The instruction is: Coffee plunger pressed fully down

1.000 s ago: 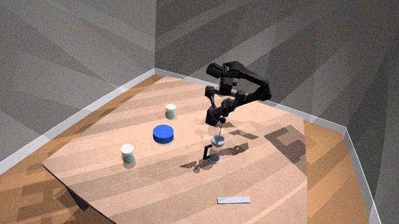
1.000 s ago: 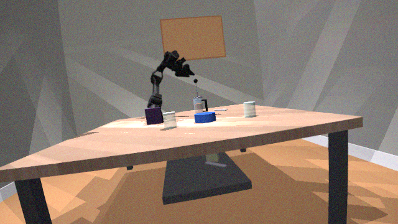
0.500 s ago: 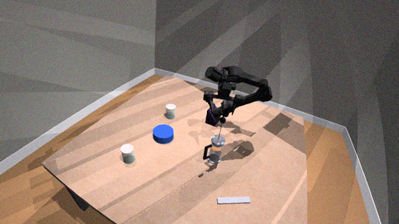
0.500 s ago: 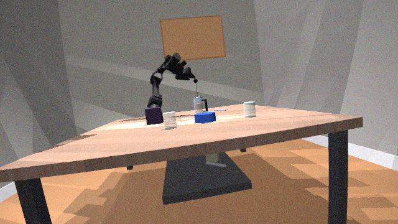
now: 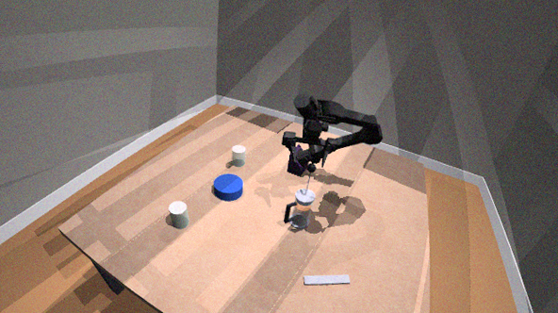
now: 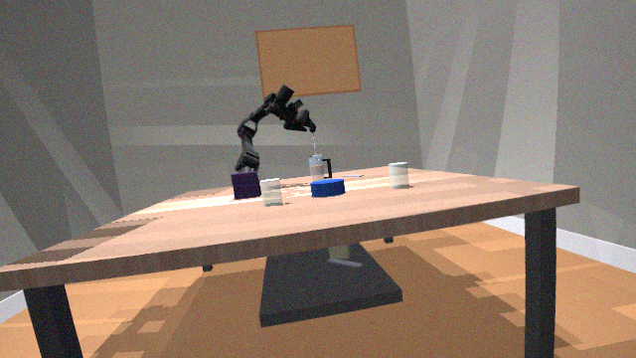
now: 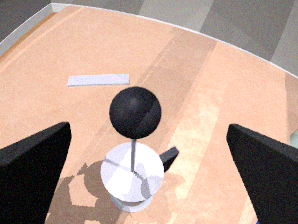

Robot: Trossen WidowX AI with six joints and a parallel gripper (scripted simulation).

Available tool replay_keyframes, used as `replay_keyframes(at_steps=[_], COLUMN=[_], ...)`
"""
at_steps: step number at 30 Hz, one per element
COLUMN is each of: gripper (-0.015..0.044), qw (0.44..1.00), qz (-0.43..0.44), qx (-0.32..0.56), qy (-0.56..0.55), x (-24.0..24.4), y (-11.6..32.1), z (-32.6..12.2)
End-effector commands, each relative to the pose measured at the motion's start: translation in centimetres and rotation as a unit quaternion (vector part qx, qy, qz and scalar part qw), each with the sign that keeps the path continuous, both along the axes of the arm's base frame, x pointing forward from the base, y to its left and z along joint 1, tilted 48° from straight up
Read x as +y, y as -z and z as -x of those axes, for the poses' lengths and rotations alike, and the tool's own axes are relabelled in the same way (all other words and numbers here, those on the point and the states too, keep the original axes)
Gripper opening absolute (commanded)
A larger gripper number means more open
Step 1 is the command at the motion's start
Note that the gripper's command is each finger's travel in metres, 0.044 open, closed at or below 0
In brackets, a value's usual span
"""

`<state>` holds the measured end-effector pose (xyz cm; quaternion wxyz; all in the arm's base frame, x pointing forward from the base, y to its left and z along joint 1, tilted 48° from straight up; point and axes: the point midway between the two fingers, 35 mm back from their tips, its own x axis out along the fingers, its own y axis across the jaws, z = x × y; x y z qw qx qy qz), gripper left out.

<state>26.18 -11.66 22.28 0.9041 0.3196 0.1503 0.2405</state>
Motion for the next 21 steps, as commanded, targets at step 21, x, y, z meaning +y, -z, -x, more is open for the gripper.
replay_keyframes(at_steps=[21], gripper=[0.0440], qw=[0.999], qz=[-0.024], qx=[-0.009], qy=[0.021], x=[0.9], y=[-1.1], z=[-1.3])
